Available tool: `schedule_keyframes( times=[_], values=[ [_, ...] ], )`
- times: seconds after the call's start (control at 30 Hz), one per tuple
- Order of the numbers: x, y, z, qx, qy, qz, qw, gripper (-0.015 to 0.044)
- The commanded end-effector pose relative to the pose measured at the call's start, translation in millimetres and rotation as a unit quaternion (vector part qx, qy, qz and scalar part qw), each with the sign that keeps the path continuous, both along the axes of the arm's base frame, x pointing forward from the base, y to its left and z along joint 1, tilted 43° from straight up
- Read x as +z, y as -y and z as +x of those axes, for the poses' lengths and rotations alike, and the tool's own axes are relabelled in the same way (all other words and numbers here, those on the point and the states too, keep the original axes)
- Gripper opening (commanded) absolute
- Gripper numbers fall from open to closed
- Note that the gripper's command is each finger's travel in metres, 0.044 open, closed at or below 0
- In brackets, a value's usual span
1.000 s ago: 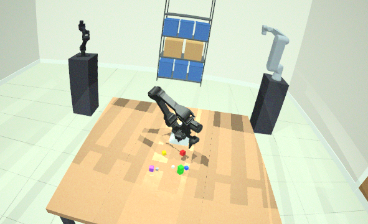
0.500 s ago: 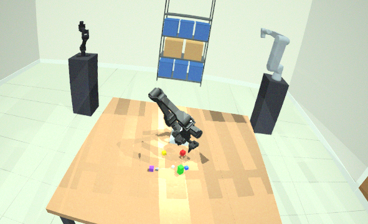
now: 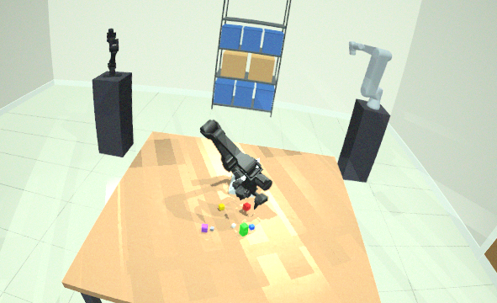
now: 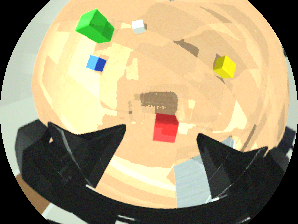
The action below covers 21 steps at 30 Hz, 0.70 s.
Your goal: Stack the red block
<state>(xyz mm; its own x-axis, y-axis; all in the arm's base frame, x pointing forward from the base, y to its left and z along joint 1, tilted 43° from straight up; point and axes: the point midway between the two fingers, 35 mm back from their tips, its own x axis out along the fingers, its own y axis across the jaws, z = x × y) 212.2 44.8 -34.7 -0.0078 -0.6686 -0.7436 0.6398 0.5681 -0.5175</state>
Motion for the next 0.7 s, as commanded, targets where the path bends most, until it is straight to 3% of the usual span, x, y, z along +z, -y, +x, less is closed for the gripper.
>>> schedule_keyframes(
  times=[0.0,0.67],
  values=[
    [-5,7,-2,0.001,-0.004,-0.005,1.0,0.044],
    [-16,17,-3,0.001,-0.004,-0.006,1.0,0.044]
  ],
)
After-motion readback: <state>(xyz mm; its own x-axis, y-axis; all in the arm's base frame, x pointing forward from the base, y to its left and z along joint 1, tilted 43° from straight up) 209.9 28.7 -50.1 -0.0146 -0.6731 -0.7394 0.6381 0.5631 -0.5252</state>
